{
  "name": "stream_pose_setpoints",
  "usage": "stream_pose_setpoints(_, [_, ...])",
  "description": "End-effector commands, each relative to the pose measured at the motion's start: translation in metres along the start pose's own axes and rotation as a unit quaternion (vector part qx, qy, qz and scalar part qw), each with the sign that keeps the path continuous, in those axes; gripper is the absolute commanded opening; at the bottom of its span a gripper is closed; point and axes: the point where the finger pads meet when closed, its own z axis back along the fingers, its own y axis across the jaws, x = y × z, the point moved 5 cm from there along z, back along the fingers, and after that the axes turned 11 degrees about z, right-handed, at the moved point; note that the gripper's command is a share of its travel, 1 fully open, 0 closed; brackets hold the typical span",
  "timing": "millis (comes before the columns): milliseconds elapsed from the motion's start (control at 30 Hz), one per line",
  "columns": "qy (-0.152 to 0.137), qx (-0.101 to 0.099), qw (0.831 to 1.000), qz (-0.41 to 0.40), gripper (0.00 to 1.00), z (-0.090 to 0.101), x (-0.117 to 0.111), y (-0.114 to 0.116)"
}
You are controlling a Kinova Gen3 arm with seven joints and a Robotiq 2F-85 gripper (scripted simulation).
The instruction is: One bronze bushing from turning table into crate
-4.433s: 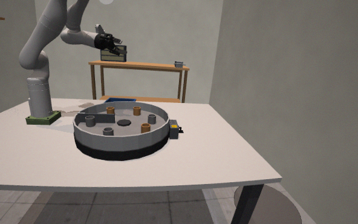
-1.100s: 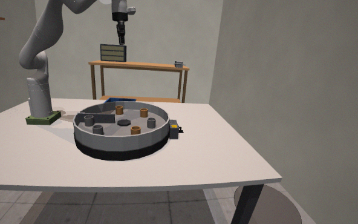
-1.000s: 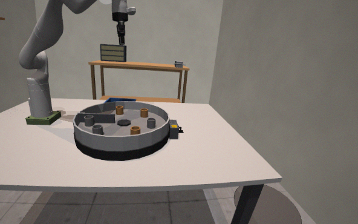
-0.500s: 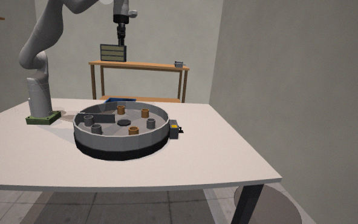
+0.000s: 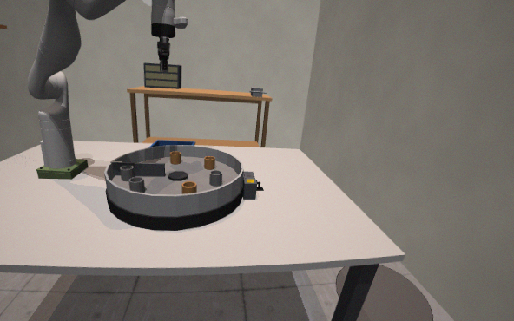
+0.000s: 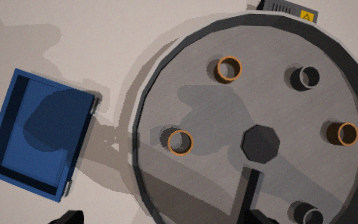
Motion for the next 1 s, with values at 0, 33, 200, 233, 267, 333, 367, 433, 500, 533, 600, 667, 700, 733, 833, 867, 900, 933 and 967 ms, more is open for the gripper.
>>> stream_pose_setpoints(0, [0.001,-0.003,1.000,-0.003,1.00,-0.001,0.002,0.001])
stream_pose_setpoints(33, [0.001,-0.003,1.000,-0.003,1.00,-0.001,0.002,0.001])
stream_pose_setpoints(200, [0.000,0.000,1.000,0.000,1.00,-0.019,0.044,0.027])
stream_pose_setpoints(233, [0.000,0.000,1.000,0.000,1.00,-0.019,0.044,0.027])
stream_pose_setpoints(267, [0.000,0.000,1.000,0.000,1.00,-0.019,0.044,0.027])
stream_pose_setpoints(333, [0.000,0.000,1.000,0.000,1.00,-0.019,0.044,0.027])
stream_pose_setpoints(367, [0.000,0.000,1.000,0.000,1.00,-0.019,0.044,0.027])
stream_pose_setpoints(433, [0.000,0.000,1.000,0.000,1.00,-0.019,0.044,0.027])
stream_pose_setpoints(500, [0.000,0.000,1.000,0.000,1.00,-0.019,0.044,0.027])
stream_pose_setpoints(533, [0.000,0.000,1.000,0.000,1.00,-0.019,0.044,0.027])
stream_pose_setpoints(600, [0.000,0.000,1.000,0.000,1.00,-0.019,0.044,0.027])
stream_pose_setpoints(667, [0.001,0.002,1.000,-0.002,1.00,-0.026,0.059,0.036])
stream_pose_setpoints(700, [0.001,0.002,1.000,-0.002,1.00,-0.030,0.067,0.042])
stream_pose_setpoints(733, [0.001,0.002,1.000,-0.002,1.00,-0.034,0.076,0.047])
stream_pose_setpoints(833, [0.001,0.002,1.000,-0.002,1.00,-0.038,0.084,0.052])
stream_pose_setpoints(867, [0.001,0.002,1.000,-0.002,1.00,-0.038,0.084,0.052])
stream_pose_setpoints(900, [0.001,0.002,1.000,-0.002,1.00,-0.038,0.084,0.052])
stream_pose_setpoints(933, [0.001,0.002,1.000,-0.002,1.00,-0.038,0.084,0.052])
stream_pose_setpoints(967, [0.001,0.002,1.000,-0.002,1.00,-0.038,0.084,0.052])
